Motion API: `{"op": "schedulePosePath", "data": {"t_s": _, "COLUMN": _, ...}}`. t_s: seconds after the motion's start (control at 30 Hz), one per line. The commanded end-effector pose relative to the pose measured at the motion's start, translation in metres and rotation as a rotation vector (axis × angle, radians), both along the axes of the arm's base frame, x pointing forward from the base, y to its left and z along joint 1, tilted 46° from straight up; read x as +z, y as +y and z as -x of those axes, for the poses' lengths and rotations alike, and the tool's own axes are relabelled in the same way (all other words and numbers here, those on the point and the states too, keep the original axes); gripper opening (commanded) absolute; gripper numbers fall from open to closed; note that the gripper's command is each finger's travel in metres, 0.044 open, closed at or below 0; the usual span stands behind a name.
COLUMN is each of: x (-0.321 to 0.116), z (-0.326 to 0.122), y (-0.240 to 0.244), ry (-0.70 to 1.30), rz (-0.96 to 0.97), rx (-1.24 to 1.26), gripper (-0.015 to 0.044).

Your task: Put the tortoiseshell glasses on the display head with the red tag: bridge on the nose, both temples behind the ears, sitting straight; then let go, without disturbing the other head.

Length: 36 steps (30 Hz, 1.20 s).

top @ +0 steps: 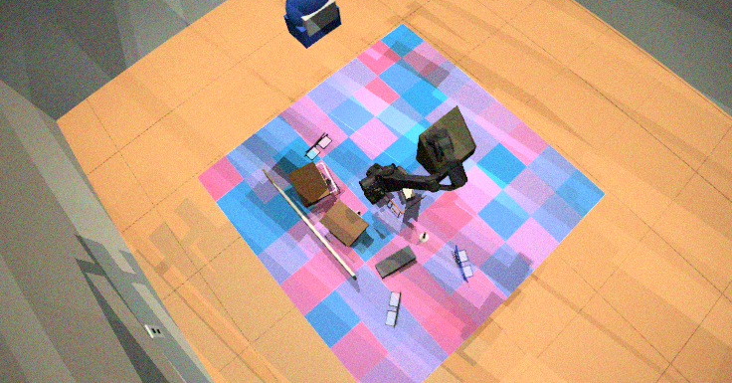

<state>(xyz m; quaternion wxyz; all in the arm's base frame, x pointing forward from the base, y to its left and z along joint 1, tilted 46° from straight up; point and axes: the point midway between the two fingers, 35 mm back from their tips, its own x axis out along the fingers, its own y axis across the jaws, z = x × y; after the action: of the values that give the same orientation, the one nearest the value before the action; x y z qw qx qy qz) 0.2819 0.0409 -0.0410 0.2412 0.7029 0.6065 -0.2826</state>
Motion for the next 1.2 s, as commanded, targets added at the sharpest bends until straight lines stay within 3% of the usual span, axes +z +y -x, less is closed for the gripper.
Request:
{"op": "schedulePosePath", "data": {"t_s": 0.0, "x": 0.001, "z": 0.000, "y": 0.000, "ry": -0.006, "rz": 0.004, "rx": 0.004, "gripper": 0.0140}}
{"op": "schedulePosePath", "data": {"t_s": 1.17, "x": -0.037, "z": -0.006, "y": 0.039, "ry": -0.005, "rz": 0.002, "rx": 0.004, "gripper": 0.0140}}
